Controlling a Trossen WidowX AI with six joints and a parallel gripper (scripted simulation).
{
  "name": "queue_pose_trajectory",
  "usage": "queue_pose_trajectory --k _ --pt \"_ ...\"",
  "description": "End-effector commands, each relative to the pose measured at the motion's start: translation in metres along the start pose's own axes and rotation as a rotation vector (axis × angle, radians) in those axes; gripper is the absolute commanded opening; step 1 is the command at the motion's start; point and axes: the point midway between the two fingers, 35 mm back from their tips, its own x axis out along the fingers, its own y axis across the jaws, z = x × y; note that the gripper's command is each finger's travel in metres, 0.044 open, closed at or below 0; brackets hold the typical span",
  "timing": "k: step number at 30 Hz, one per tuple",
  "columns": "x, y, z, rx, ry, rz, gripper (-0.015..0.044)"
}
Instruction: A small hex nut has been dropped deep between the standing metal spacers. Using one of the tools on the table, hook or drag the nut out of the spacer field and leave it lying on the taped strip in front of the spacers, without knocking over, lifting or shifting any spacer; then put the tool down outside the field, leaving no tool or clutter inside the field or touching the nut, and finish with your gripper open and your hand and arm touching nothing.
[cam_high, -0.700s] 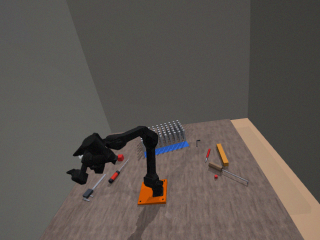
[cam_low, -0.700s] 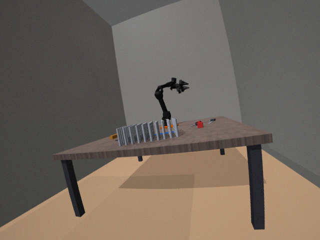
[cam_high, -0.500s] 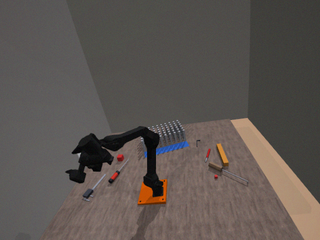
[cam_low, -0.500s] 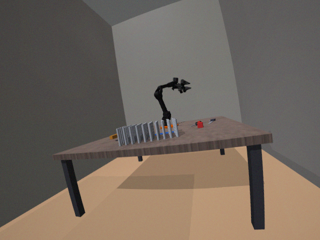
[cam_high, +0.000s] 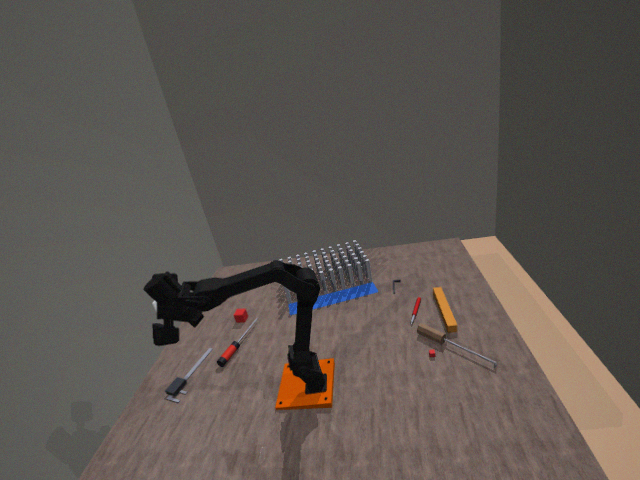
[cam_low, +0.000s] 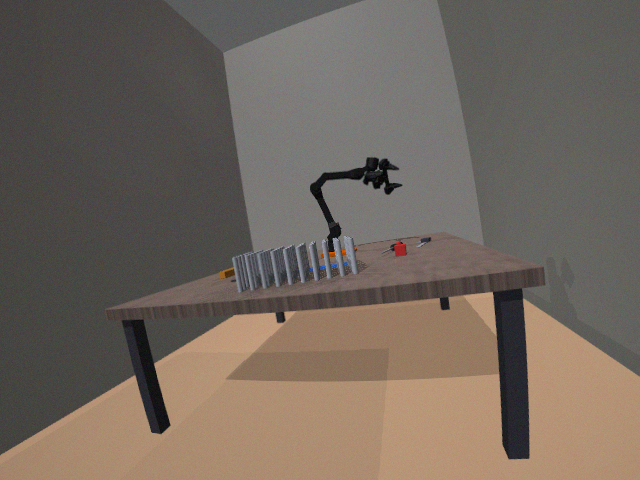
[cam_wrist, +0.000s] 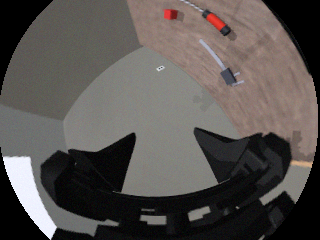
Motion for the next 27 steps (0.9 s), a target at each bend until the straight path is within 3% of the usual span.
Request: queue_pose_trajectory --k 1,7,14,20,27 --pt "0.035 0.008 0.039 -0.137 -0.081 0.014 0.0440" --pt "0.078 0.033 0.120 -0.364 -0.222 0.021 0.0440" --pt "0.101 0.063 0.230 -0.626 -0.384 -0.018 0.0440" --pt "0.091 0.085 0.329 -0.839 -0.515 -0.086 0.0440" --pt "0.045 0.101 0.440 -1.067 -0.655 -0.198 0.0440"
